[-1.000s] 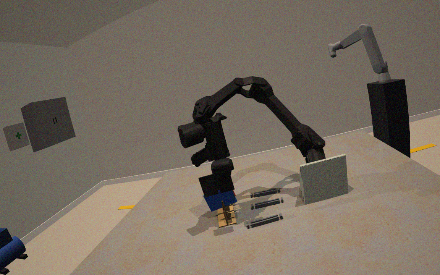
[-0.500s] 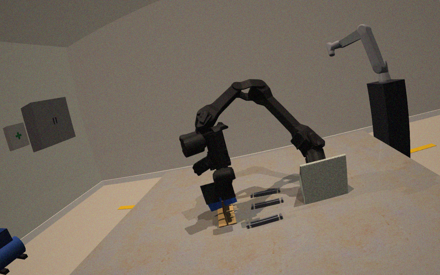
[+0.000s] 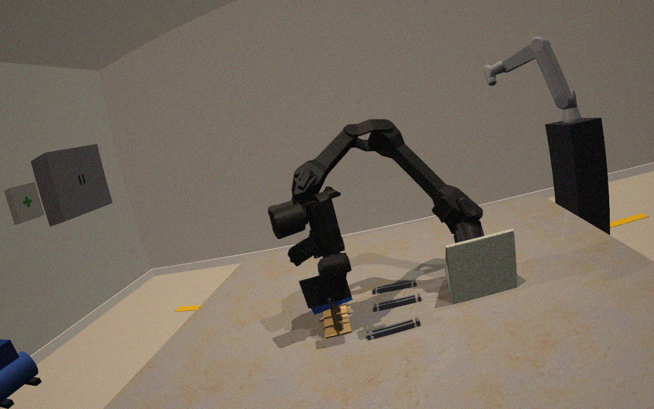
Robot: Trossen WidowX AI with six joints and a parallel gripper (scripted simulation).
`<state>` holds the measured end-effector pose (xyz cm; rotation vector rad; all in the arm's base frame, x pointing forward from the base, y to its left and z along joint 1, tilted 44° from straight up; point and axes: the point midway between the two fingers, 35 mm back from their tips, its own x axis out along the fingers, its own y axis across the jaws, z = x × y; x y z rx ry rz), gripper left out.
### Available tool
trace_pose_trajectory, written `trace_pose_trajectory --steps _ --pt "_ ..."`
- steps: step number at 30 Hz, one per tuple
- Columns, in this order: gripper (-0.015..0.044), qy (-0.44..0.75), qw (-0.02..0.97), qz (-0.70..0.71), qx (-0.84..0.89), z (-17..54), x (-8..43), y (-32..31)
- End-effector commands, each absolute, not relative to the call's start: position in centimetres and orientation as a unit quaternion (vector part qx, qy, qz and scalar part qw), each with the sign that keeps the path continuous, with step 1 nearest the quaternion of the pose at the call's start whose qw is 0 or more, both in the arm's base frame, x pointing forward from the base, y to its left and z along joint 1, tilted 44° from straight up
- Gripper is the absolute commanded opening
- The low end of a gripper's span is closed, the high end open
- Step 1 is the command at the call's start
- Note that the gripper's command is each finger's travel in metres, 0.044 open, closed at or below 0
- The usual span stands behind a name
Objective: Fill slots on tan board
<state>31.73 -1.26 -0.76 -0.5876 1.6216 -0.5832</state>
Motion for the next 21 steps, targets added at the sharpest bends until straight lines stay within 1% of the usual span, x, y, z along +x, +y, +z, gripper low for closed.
trace_pose_trajectory --steps 1,21 --pt "0.0000 0.704 0.612 -0.253 -0.258 -0.95 31.66 -1.52" --pt "0.0000 0.704 0.612 -0.253 -0.258 -1.75 31.54 -2.27"
